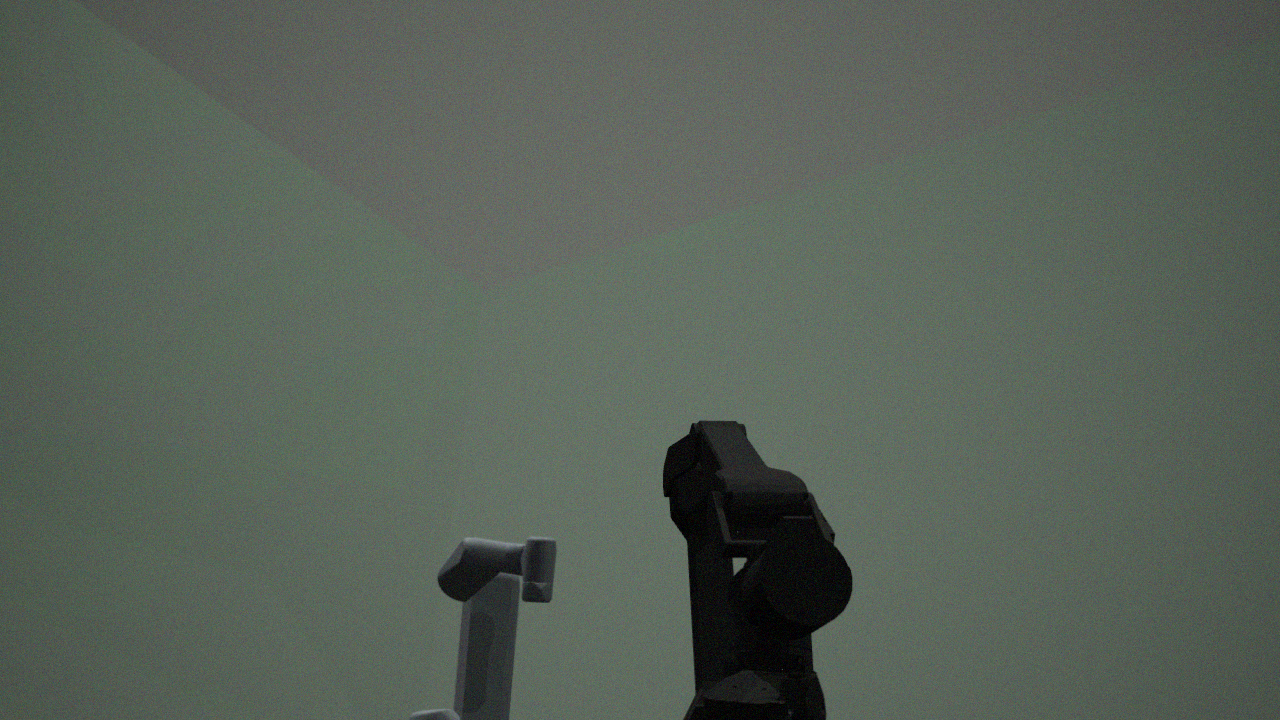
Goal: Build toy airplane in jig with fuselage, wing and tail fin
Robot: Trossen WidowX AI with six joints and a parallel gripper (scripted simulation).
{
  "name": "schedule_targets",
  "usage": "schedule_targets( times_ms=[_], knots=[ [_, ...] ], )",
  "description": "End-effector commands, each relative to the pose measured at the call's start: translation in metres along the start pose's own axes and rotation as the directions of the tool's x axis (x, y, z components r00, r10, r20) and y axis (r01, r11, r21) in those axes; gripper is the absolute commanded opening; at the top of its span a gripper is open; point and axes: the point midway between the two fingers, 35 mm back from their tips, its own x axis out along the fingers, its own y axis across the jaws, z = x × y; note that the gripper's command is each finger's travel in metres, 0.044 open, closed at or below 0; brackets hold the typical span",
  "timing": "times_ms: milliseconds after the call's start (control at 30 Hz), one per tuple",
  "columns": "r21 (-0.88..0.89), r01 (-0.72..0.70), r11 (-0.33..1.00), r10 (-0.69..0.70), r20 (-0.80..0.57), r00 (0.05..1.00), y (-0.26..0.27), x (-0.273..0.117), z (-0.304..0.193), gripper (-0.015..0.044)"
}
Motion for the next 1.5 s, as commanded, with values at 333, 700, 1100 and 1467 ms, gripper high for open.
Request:
schedule_targets(
  times_ms=[333,700,1100,1467],
  knots=[
    [0.003,-0.003,1.0,0.003,0.003,1.0,0.002,-0.042,0.002,0.0],
    [0.003,-0.002,1.0,0.002,0.004,1.0,0.0,-0.077,-0.001,0.0],
    [0.004,-0.001,1.0,0.001,0.004,1.0,-0.005,-0.101,-0.002,0.0],
    [0.022,0.0,1.0,0.0,0.005,1.0,-0.021,-0.098,0.018,0.0]
  ],
)
